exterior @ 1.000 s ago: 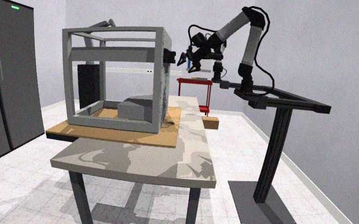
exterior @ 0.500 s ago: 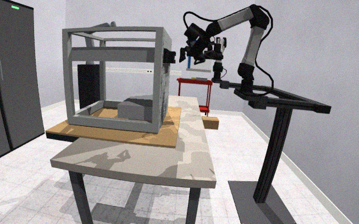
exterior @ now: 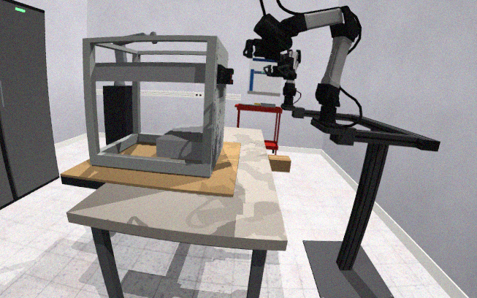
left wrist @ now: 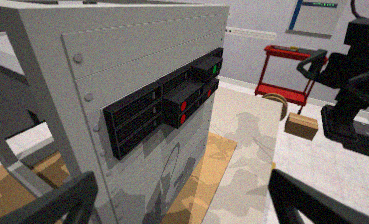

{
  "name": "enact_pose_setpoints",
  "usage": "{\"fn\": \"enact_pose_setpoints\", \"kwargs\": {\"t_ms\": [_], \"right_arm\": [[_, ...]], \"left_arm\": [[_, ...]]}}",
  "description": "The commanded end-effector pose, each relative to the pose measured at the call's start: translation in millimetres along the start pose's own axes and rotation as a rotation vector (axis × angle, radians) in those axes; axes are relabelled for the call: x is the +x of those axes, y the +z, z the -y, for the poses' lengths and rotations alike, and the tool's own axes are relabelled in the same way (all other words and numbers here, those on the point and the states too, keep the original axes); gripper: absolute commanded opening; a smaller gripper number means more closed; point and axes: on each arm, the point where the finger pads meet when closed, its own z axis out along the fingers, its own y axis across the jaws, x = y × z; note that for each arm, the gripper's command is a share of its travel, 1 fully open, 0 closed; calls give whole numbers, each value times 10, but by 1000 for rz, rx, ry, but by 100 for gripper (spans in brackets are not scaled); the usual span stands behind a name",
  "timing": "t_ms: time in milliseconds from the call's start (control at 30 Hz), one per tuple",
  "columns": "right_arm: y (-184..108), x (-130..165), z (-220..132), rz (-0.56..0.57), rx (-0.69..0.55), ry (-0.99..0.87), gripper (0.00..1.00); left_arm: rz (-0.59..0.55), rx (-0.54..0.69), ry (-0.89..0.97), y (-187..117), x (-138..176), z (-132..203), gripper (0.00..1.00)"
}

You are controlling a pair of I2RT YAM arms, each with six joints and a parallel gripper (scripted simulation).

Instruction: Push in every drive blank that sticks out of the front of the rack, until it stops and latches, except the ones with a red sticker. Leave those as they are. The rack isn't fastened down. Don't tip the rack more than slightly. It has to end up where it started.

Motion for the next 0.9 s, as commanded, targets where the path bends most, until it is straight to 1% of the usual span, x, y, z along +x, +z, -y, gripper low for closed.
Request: {"fn": "enact_pose_setpoints", "kwargs": {"t_ms": [0,100,200,267,400,467,500,533,600,733,867], "right_arm": [[-9,-93,-134,39,-74,11,100],[-12,-119,-165,50,-93,19,100],[-17,-139,-197,58,-112,24,100],[-3,-191,-190,67,-99,54,77],[67,-260,-74,79,-30,165,32],[122,-265,7,81,20,256,9],[158,-265,50,83,50,311,0],[195,-264,91,87,78,361,0],[195,-264,91,87,78,361,0],[347,-254,245,115,188,556,0],[463,-221,370,152,277,710,0]], "left_arm": [[117,49,45,-114,-404,103,100],[123,39,39,-151,-430,81,100],[102,31,50,-157,-395,55,100],[79,35,40,-139,-375,71,100],[-16,59,22,-31,-290,154,100],[-85,75,4,51,-235,227,100],[-128,83,-4,101,-205,275,100],[-172,88,-12,151,-175,326,100],[-172,88,-12,151,-175,326,100],[-368,78,-39,344,-44,573,100],[-494,11,-18,477,-64,802,100]]}}
